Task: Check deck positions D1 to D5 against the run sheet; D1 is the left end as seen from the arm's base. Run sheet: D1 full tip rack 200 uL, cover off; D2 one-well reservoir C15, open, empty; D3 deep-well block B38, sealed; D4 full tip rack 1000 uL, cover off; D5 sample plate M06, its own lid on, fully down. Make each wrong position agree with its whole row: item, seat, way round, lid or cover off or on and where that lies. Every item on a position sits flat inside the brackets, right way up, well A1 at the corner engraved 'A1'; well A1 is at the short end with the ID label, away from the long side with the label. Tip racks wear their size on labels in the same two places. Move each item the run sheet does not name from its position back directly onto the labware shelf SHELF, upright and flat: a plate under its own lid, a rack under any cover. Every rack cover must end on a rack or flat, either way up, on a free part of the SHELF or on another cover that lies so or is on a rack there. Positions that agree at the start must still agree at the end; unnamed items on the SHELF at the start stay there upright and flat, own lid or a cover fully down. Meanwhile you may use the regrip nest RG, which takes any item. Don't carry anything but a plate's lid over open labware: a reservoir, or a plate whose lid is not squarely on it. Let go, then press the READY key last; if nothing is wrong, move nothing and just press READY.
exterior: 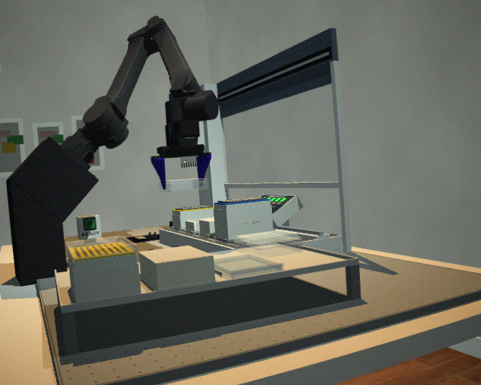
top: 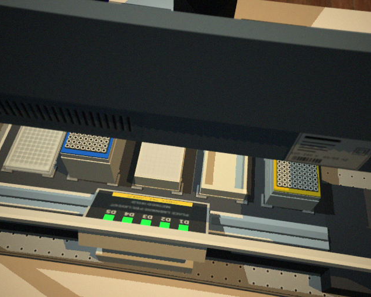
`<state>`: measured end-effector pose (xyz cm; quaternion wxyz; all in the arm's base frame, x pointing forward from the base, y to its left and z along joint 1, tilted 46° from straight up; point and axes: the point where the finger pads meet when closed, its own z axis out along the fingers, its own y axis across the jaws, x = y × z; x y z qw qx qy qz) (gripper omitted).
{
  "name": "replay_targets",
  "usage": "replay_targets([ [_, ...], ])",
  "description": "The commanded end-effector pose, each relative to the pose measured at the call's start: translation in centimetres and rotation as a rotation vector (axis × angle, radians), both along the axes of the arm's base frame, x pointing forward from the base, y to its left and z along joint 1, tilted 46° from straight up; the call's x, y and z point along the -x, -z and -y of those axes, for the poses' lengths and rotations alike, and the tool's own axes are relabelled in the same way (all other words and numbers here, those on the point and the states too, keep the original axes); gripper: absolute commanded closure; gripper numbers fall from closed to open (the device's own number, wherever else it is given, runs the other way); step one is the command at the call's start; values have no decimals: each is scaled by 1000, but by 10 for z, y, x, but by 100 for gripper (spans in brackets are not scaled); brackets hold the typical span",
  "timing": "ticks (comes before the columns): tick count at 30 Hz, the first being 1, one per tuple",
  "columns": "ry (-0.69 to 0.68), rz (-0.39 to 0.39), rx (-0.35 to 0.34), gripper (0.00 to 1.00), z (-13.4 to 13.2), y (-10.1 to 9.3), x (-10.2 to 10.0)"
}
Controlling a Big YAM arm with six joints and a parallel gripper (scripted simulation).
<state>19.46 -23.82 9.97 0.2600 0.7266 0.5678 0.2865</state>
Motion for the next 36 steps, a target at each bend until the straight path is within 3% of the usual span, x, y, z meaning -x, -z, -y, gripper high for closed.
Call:
replay_targets([
  [1,-16,11,83,100,35,-15,0],
  [7,-15,7,72,100,63,-11,6],
  [10,-26,6,66,100,65,-11,4],
  [24,-11,3,61,100,136,-6,21],
  [26,-11,3,61,100,136,-6,21],
  [27,-43,4,61,100,136,-5,10],
  [32,-30,6,92,100,142,-17,15],
  [33,-11,0,32,100,131,9,27],
  [36,-11,1,47,100,130,21,38],
])
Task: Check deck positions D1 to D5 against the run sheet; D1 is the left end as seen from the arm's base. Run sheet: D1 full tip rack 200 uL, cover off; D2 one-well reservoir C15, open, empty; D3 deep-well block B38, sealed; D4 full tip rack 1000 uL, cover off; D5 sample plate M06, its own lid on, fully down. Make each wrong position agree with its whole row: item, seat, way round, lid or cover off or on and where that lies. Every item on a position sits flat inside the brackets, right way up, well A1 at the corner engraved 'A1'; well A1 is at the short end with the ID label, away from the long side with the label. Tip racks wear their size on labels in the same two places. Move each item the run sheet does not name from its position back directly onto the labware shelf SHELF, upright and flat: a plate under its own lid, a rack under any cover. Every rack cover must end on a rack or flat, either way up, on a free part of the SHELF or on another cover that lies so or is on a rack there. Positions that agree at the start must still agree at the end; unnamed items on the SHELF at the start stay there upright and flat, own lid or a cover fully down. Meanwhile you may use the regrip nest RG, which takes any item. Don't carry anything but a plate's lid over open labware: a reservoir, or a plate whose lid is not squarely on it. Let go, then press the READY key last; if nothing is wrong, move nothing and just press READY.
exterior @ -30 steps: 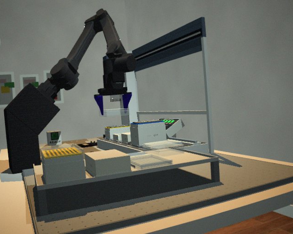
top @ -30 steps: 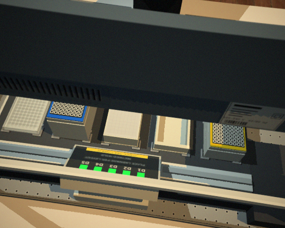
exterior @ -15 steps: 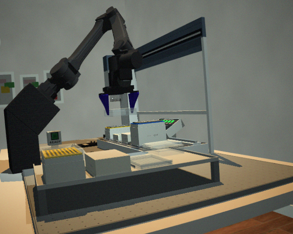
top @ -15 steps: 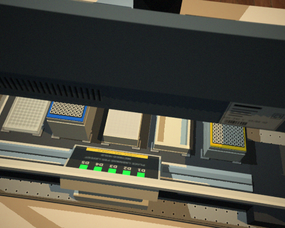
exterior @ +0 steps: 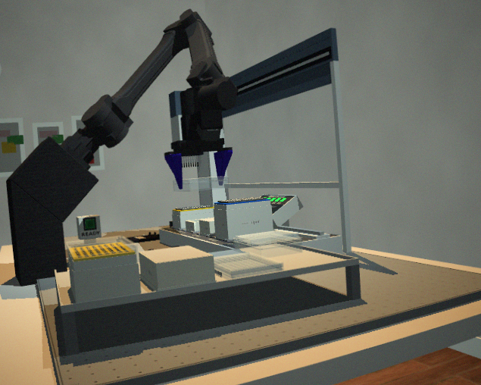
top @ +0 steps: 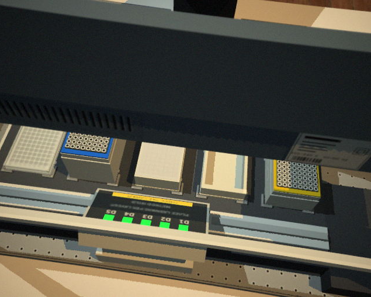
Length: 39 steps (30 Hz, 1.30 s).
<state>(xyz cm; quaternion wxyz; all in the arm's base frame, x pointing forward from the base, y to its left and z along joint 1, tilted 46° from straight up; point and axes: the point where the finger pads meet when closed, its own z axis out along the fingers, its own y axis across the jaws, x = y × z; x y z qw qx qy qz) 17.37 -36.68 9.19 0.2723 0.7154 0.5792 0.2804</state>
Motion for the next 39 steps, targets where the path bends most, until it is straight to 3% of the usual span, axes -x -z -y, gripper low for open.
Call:
replay_targets([
  [1,8,-4,13,100,2,16,20],
  [5,8,-3,13,100,-2,31,34],
  [8,-13,-4,13,100,-5,33,28],
  [11,-25,-1,51,100,-1,20,23],
  [12,5,-2,44,100,17,22,35],
  [13,9,-4,29,100,20,23,37],
  [22,11,-4,25,100,64,26,46],
  [25,-3,-4,25,100,67,26,40],
  [31,13,-5,26,100,99,28,52],
  [34,-4,-4,27,100,111,28,47],
  [39,14,-5,28,100,138,29,60],
])
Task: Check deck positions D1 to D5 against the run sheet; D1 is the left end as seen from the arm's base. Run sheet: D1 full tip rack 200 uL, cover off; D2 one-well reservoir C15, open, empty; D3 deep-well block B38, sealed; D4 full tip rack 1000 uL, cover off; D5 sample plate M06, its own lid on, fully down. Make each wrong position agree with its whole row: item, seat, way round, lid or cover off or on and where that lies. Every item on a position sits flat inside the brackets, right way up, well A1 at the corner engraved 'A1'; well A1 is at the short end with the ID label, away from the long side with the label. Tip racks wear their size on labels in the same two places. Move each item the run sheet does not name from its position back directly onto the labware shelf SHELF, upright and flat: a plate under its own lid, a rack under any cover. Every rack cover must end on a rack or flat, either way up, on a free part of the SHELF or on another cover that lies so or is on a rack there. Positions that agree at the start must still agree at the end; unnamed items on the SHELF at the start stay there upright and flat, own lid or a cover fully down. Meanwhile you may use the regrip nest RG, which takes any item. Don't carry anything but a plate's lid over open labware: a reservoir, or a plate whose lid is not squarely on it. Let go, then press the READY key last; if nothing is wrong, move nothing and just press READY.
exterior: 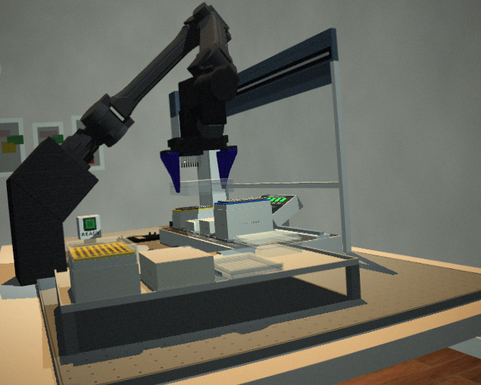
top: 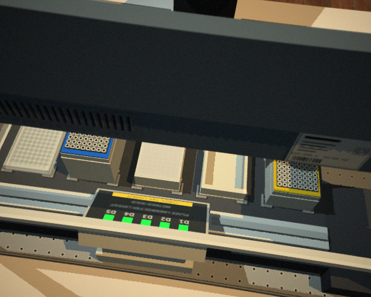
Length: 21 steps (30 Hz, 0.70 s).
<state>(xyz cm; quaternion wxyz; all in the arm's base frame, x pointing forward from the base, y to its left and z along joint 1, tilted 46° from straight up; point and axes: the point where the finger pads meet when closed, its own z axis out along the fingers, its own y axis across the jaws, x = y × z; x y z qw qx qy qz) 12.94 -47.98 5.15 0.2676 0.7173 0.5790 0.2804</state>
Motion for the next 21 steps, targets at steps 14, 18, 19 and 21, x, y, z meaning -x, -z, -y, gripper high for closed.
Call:
replay_targets([
  [14,3,0,39,100,41,-13,10],
  [18,-4,1,40,100,46,-12,10],
  [19,-4,1,40,100,46,-12,10],
  [21,-4,1,49,100,47,-16,10],
])
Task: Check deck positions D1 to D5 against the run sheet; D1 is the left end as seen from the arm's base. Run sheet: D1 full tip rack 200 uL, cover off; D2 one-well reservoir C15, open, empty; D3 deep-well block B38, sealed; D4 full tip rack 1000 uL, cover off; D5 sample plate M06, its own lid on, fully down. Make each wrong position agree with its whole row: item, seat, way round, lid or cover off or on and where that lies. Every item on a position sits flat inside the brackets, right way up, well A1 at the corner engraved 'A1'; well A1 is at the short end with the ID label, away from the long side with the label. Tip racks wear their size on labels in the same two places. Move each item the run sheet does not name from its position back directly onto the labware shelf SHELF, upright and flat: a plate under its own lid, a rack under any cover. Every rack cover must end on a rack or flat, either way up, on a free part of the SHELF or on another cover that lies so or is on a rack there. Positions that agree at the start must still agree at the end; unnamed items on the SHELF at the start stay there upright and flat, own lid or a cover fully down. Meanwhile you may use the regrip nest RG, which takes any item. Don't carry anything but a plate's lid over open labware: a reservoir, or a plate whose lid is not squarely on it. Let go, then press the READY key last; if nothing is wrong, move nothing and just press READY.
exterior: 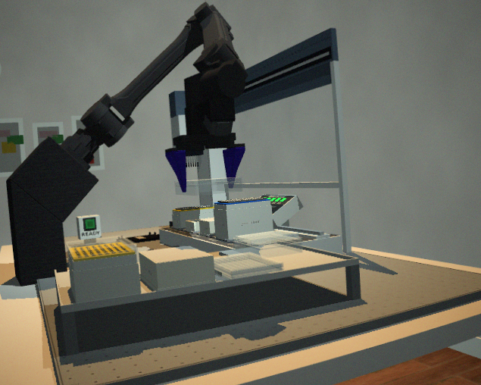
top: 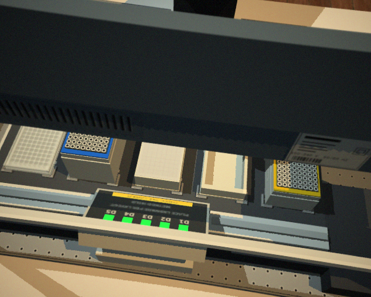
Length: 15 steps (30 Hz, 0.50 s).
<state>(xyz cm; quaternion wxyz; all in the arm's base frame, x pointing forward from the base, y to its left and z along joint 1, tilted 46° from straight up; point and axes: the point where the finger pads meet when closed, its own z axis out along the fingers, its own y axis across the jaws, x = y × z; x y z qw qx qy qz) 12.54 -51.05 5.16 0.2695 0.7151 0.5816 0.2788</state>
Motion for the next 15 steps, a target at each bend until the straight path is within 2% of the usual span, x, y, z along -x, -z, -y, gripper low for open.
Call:
replay_targets([
  [1,0,1,40,100,16,-15,6],
  [15,-1,1,34,100,17,-12,5],
])
